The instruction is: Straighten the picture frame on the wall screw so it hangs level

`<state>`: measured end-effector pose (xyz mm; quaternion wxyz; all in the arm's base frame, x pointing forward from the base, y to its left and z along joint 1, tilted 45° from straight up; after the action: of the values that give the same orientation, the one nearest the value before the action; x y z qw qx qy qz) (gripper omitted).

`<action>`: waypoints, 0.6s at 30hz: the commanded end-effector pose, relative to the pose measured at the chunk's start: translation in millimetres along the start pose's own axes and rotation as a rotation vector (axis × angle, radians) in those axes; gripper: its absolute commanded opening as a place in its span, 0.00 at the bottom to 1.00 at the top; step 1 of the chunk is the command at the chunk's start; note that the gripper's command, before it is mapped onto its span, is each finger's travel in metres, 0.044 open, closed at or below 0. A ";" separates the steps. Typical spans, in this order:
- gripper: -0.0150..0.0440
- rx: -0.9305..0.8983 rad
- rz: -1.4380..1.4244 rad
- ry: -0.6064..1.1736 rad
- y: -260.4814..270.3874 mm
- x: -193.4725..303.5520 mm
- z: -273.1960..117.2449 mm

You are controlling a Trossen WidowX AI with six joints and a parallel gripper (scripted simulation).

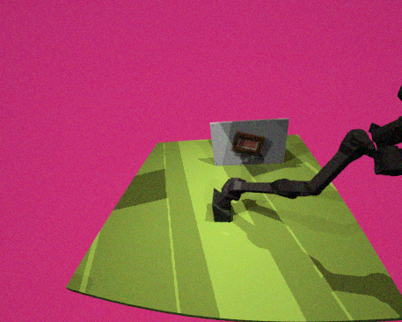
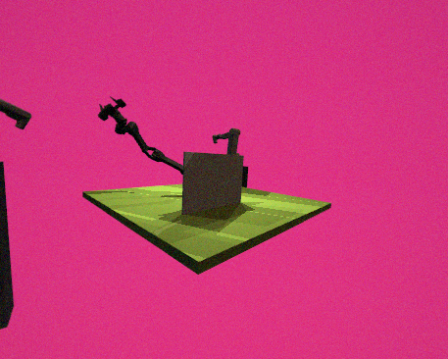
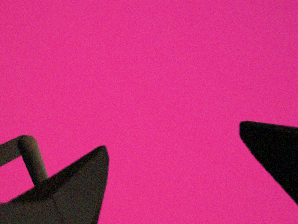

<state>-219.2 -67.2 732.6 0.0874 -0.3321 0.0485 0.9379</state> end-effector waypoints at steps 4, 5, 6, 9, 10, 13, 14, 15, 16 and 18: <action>0.75 0.047 -0.040 -0.089 -13.5 -12.4 -6.7; 0.71 0.067 -0.056 -0.124 -19.1 -17.2 -10.2; 0.69 0.088 -0.074 -0.159 -24.7 -21.8 -14.2; 0.69 0.157 -0.127 -0.261 -41.9 -35.0 -29.2; 0.69 0.182 -0.146 -0.294 -47.6 -39.1 -35.1; 0.69 0.261 -0.202 -0.389 -64.5 -50.2 -55.4; 0.69 0.289 -0.221 -0.420 -70.1 -53.5 -63.1; 0.69 0.318 -0.240 -0.450 -75.7 -56.6 -71.2; 0.69 0.348 -0.259 -0.479 -81.2 -59.6 -79.7; 0.69 0.411 -0.298 -0.537 -92.1 -64.8 -98.1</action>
<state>-110.8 -8.0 707.7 0.2627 -0.0910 0.1426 0.9499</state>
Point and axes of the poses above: the point midway between the two fingers, 35 mm back from their tips, its own z axis out along the fingers, its own y axis across the jaws, x = y × z, the point moved 2 cm from there along -z, back along the fingers, and after that the axes turned 3 degrees about z, right-handed, at the moved point
